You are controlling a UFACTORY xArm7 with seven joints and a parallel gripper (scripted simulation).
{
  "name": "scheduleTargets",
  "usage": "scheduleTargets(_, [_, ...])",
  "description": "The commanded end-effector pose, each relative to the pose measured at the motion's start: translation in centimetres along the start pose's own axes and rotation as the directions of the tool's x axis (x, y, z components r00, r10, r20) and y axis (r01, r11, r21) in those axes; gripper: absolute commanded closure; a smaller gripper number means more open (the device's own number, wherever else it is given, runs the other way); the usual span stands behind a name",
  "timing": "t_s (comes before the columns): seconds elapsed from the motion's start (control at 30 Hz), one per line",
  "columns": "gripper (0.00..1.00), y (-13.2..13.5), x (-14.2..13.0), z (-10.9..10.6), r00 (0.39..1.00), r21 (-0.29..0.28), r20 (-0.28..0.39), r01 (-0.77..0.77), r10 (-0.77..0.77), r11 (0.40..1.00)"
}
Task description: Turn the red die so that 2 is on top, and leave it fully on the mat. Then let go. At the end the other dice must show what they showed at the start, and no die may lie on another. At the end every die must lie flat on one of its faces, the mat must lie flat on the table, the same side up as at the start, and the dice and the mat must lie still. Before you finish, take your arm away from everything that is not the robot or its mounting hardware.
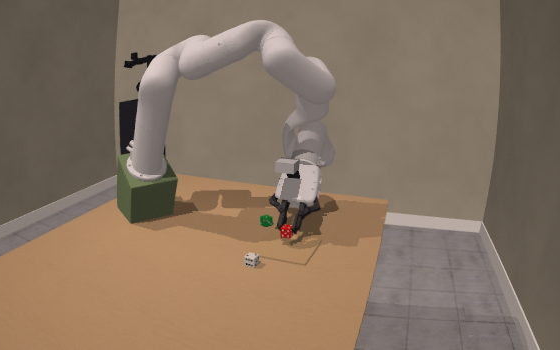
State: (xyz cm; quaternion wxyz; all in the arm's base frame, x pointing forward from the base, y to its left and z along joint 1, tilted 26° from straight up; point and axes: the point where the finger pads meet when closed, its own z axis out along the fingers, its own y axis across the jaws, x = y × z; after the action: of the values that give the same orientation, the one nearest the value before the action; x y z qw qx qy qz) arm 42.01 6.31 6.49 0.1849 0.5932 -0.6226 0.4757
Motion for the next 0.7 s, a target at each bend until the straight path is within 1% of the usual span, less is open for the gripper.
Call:
scheduleTargets(0.0, [0.79, 0.0, 0.5, -0.5, 1.000, 0.001, 0.001, 0.000, 0.000, 1.000])
scheduleTargets(0.3, [0.79, 0.0, 2.7, -2.7, 1.000, 0.001, 0.001, 0.000, 0.000, 1.000])
scheduleTargets(0.67, [0.79, 0.0, 3.0, -3.0, 1.000, 0.001, 0.001, 0.000, 0.000, 1.000])
